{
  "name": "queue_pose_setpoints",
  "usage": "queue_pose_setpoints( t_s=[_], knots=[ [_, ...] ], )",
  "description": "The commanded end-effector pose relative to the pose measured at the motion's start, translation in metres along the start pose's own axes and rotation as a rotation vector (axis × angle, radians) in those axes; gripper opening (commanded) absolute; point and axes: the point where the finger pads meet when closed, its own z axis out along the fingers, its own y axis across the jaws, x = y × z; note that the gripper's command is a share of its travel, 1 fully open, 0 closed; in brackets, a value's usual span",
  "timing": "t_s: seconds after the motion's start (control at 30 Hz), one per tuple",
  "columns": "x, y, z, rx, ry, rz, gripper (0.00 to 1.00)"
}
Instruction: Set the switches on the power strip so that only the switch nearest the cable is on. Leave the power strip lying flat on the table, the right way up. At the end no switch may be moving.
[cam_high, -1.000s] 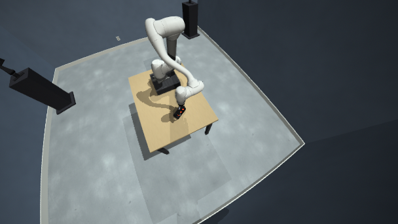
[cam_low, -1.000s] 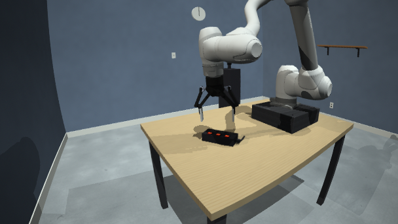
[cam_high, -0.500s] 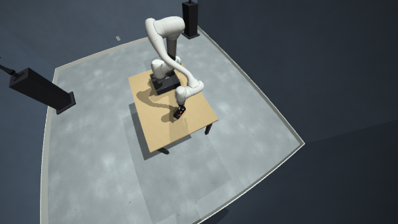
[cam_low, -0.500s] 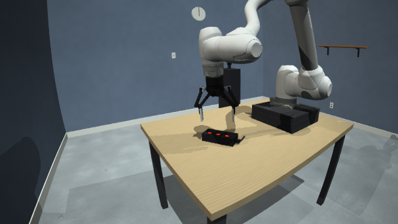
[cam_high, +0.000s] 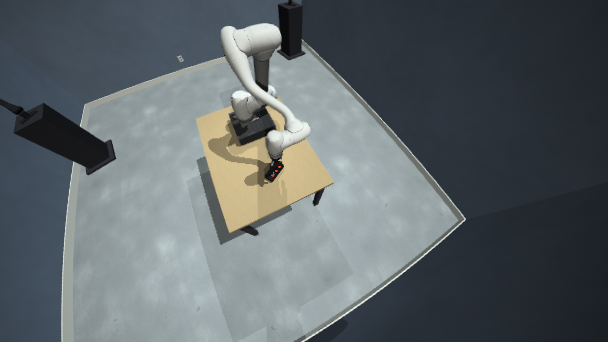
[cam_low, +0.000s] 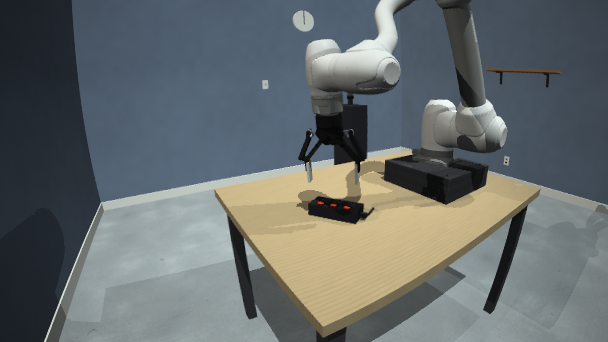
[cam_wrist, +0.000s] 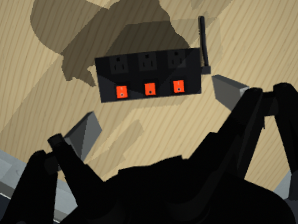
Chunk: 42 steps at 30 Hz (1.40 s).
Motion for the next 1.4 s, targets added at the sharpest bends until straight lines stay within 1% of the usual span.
queue_pose_setpoints(
  t_s=[0.0, 0.07, 0.1, 0.17, 0.2, 0.23, 0.27, 0.3, 0.33, 0.37, 0.4, 0.53, 1.1, 1.23, 1.37],
  knots=[
    [0.023, 0.007, -0.015, 0.007, -0.039, 0.275, 1.0],
    [0.023, 0.007, -0.015, 0.007, -0.039, 0.275, 1.0],
    [0.033, 0.01, -0.021, 0.007, -0.056, 0.394, 1.0],
    [0.033, 0.01, -0.021, 0.007, -0.056, 0.394, 1.0],
    [0.042, 0.013, -0.027, 0.006, -0.073, 0.507, 1.0],
    [0.042, 0.013, -0.027, 0.006, -0.073, 0.507, 1.0],
    [0.05, 0.016, -0.031, 0.003, -0.087, 0.604, 1.0],
    [0.05, 0.016, -0.031, 0.003, -0.087, 0.604, 1.0],
    [0.056, 0.019, -0.034, 0.0, -0.098, 0.678, 1.0],
    [0.056, 0.019, -0.034, 0.0, -0.098, 0.678, 1.0],
    [0.06, 0.02, -0.036, -0.002, -0.105, 0.724, 1.0],
    [0.062, 0.021, -0.037, -0.003, -0.109, 0.747, 1.0],
    [0.061, 0.02, -0.037, -0.002, -0.109, 0.726, 1.0],
    [0.058, 0.016, -0.035, 0.005, -0.108, 0.607, 1.0],
    [0.052, 0.008, -0.03, 0.018, -0.105, 0.357, 1.0]
  ],
)
